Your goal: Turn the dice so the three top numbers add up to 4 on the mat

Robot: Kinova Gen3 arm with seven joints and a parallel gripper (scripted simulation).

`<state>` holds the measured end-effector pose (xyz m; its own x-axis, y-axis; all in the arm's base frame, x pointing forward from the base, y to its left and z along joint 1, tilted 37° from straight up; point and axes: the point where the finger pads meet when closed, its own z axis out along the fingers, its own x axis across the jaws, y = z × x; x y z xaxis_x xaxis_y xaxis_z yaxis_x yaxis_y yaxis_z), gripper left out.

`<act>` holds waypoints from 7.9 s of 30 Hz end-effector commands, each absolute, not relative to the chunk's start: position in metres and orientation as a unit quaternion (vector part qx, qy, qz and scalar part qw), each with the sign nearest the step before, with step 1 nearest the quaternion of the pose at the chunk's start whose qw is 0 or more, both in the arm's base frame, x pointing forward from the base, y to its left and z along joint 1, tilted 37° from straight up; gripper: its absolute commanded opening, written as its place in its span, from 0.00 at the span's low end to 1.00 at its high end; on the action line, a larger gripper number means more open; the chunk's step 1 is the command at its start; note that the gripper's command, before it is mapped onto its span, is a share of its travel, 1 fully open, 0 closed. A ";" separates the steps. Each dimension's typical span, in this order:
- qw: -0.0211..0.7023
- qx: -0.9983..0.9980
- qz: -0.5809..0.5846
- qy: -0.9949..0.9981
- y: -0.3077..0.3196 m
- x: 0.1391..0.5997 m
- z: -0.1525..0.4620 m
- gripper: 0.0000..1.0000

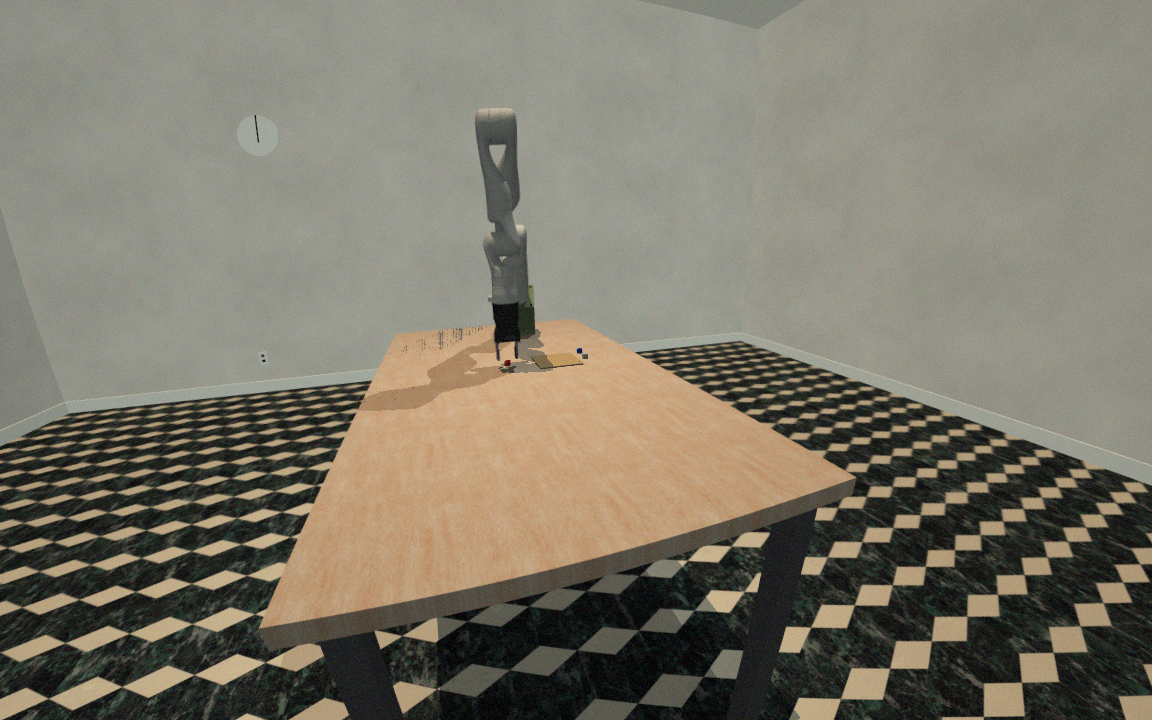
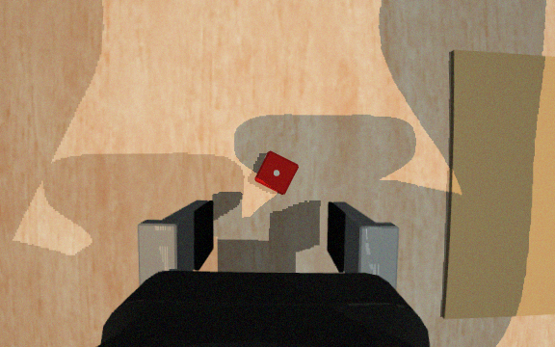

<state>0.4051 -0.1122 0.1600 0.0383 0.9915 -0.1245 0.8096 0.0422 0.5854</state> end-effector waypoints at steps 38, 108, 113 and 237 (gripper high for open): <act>0.265 0.670 0.172 0.671 -0.113 0.405 0.160 1.00; 0.265 0.670 0.172 0.671 -0.086 0.407 0.157 1.00; 0.265 0.670 0.172 0.671 -0.078 0.408 0.156 1.00; 0.265 0.670 0.172 0.671 0.144 0.423 0.133 1.00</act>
